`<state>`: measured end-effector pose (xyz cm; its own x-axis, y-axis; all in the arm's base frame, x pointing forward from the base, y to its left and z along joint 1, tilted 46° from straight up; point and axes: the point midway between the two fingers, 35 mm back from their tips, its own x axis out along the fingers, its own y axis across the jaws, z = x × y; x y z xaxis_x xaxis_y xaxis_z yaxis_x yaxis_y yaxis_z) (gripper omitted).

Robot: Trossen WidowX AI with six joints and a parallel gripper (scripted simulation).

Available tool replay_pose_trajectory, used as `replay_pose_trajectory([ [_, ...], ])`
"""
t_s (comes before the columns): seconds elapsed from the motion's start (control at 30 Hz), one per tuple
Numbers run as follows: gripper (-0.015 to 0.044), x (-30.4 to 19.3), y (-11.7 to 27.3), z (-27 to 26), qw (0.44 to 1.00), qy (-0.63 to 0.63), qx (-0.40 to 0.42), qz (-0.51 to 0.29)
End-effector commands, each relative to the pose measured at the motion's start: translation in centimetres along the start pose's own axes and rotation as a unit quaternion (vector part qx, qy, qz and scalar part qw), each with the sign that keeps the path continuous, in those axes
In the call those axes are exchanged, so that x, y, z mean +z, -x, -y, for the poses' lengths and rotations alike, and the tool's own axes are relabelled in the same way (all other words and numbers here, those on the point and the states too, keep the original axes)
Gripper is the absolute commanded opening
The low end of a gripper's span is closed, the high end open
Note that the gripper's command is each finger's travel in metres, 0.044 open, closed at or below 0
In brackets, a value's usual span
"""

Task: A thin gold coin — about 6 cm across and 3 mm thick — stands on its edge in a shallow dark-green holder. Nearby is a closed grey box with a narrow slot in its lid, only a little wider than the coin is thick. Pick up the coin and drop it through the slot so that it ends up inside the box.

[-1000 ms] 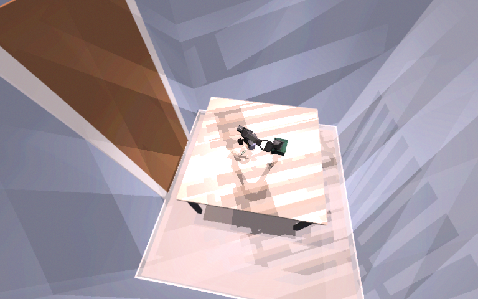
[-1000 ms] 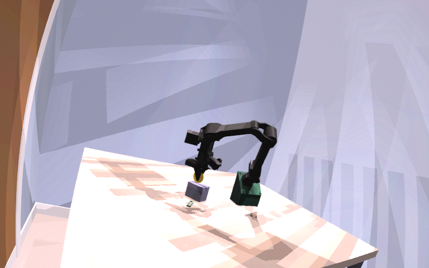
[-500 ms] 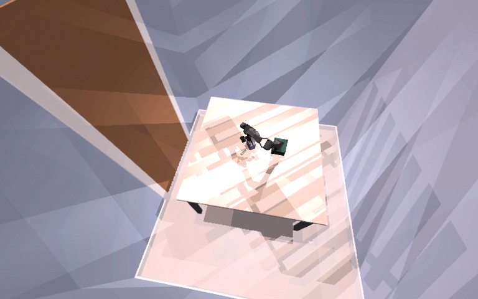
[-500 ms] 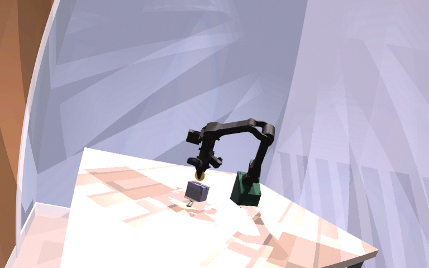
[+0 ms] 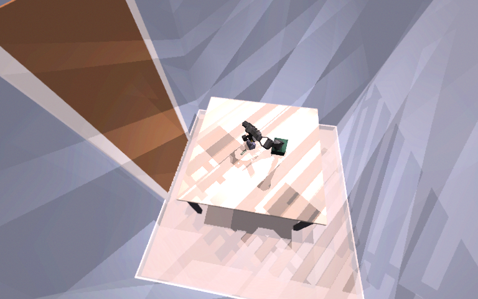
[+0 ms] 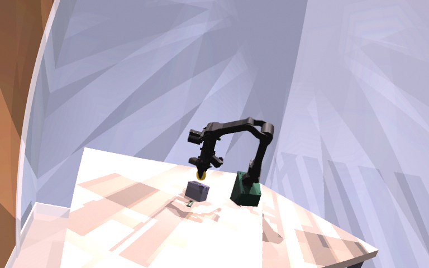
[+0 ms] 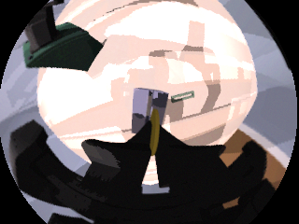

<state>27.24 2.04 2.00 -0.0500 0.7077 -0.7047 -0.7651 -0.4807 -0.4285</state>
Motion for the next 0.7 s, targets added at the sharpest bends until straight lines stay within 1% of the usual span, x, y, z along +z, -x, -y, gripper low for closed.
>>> replay_pose_trajectory([
  [0.0,0.0,-0.03,0.06,0.12,1.0,0.0,-0.001,-0.001],
  [0.67,0.0004,-0.1,-0.05,-0.52,1.0,0.002,-0.001,-0.001],
])
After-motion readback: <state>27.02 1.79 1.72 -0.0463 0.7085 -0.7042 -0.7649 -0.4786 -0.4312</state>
